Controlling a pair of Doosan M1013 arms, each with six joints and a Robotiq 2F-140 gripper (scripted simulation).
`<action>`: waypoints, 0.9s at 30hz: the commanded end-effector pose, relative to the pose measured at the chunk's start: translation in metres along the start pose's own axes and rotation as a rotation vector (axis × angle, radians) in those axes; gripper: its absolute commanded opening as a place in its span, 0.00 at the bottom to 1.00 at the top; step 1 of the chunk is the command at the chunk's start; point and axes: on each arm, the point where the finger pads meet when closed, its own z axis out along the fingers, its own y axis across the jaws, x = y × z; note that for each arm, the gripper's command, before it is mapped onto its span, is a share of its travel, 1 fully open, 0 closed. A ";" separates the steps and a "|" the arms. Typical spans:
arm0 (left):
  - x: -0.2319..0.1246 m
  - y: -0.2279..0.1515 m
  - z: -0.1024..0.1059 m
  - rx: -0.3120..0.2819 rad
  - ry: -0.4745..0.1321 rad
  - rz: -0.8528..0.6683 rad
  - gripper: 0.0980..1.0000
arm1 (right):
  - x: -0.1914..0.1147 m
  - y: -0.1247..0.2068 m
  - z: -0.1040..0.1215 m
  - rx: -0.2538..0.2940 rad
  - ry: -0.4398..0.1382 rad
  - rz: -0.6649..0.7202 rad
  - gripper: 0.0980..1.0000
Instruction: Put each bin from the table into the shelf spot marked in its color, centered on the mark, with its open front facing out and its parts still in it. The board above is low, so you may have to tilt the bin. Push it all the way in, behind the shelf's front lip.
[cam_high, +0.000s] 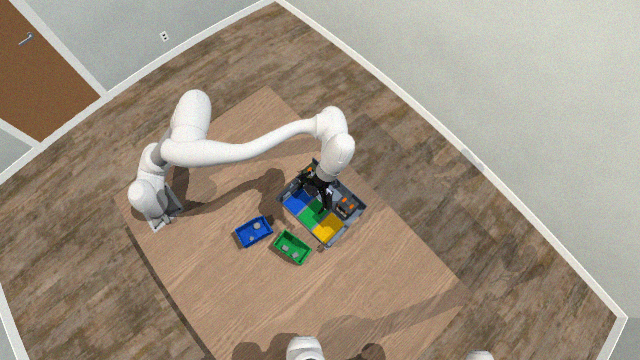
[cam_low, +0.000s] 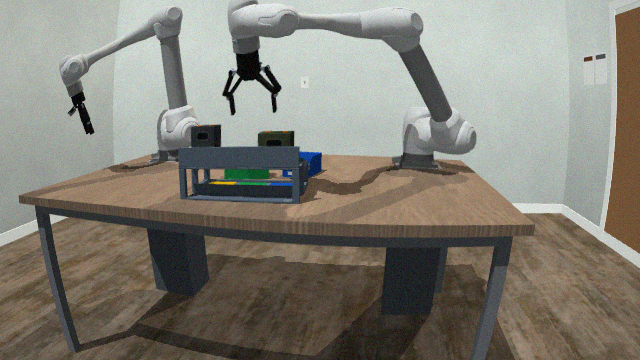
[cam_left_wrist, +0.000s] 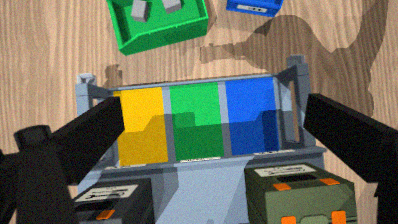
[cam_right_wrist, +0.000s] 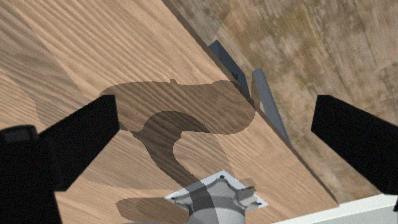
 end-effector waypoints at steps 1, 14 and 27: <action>0.000 0.000 -0.001 0.001 -0.002 0.000 1.00 | -0.017 0.063 0.023 0.048 -0.057 0.110 1.00; 0.000 0.000 -0.001 0.001 -0.002 0.000 1.00 | -0.119 0.203 0.102 0.236 -0.228 0.427 1.00; 0.000 0.000 -0.001 0.001 -0.002 0.000 1.00 | -0.219 0.252 0.160 0.433 -0.353 0.662 1.00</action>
